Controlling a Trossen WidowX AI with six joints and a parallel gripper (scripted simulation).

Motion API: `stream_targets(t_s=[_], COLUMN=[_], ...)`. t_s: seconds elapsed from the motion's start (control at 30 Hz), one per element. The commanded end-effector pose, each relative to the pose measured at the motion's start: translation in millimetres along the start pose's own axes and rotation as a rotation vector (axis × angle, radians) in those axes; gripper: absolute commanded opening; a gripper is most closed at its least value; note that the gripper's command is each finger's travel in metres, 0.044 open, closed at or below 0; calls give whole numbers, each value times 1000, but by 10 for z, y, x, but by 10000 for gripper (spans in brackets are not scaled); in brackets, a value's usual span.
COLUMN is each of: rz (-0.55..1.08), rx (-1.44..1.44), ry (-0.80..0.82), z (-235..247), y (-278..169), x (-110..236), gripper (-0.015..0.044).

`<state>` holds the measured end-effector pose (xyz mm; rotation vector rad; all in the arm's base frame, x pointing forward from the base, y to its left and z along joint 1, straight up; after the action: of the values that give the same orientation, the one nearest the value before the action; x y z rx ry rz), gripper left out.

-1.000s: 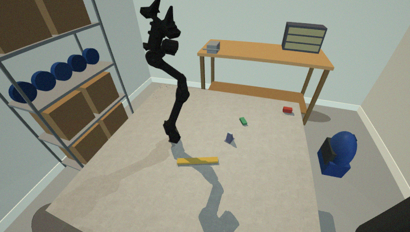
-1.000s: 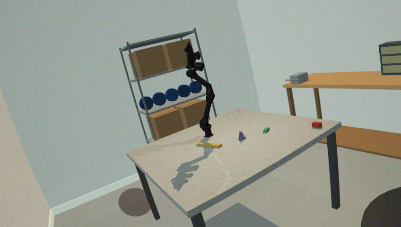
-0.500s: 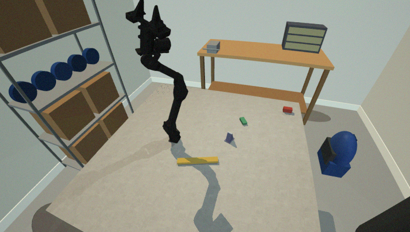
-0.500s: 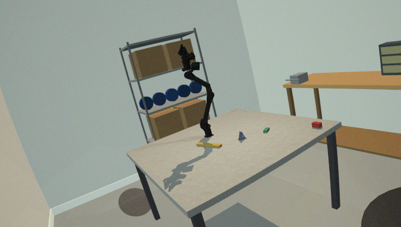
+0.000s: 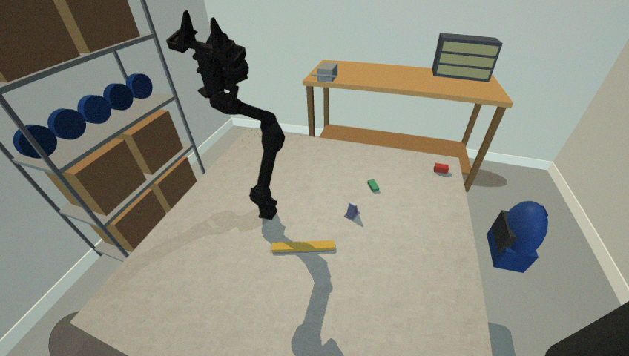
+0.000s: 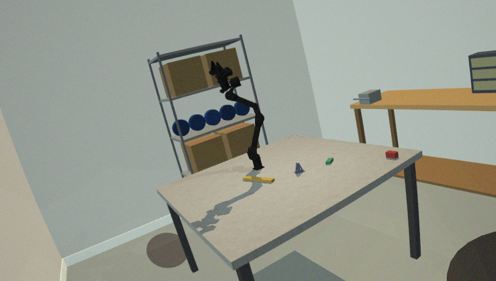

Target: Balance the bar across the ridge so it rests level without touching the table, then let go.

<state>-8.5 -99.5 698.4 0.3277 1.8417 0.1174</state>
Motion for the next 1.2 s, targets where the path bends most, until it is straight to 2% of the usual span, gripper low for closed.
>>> stream_targets(t_s=[0.0, 0.57, 1.17], rz=[41, 191, 565], rx=[-59, -137, -291], ry=[-16, -2, 94], z=[-1, 229, 866], y=[-156, -718, -1640], x=[8, 99, 411], gripper=[315, 315, 315])
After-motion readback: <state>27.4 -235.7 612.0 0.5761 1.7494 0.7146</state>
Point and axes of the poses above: the point midway between the two fingers, 35 mm back from their tips, its own x axis back along the fingers, its own z axis across the jaws, y = z × x, the point moved 5 cm from there along x, back along the fingers, and after that the axes turned 7 degrees about x, right-handed, at the moved point
